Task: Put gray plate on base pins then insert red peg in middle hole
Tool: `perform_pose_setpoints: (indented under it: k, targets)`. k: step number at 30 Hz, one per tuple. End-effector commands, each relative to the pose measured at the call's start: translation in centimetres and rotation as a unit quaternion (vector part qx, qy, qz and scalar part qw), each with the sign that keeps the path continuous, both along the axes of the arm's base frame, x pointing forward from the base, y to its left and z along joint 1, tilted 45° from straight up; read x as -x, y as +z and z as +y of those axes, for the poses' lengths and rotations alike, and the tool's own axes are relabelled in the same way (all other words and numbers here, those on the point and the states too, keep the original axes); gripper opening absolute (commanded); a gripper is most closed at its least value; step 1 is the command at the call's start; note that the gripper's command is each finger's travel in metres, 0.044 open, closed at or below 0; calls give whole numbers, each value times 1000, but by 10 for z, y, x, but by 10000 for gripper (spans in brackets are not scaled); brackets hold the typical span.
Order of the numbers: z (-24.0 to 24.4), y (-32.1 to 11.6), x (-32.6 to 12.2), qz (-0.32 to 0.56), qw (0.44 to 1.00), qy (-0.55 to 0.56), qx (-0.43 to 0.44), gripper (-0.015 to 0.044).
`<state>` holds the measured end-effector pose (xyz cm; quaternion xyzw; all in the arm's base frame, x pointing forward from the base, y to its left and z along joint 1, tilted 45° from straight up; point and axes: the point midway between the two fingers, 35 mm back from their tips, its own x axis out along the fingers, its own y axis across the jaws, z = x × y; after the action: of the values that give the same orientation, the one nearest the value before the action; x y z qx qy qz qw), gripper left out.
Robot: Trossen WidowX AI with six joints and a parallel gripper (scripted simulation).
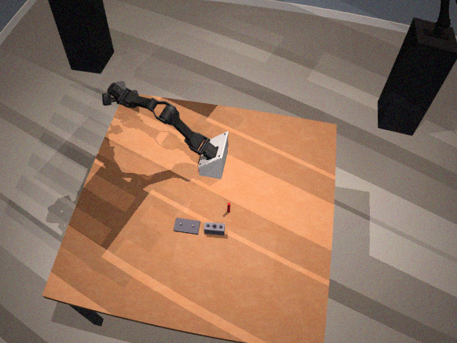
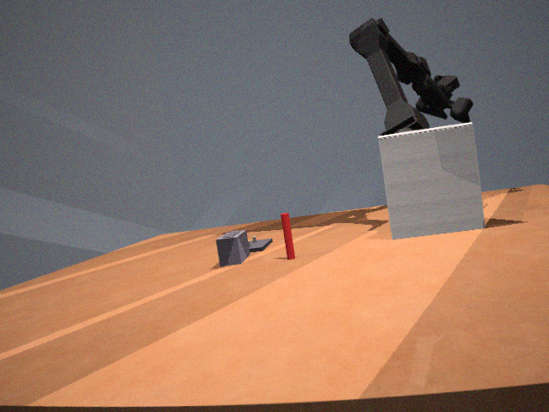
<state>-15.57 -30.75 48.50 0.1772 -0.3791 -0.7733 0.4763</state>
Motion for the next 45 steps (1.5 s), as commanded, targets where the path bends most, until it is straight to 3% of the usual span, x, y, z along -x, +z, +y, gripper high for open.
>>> perform_pose_setpoints:
  k: [1,11,21,33,45]
  targets:
    - [-30,-20,-28,-32,998,47,-23,440]
    - [-97,-87,-156,-99,967,200,-122,440]
    - [-94,-159,-313,-116,904,336,-236,440]
    - [-15,-265,-464,-117,825,391,-390,440]
    - [140,-390,-549,16,752,389,-531,440]
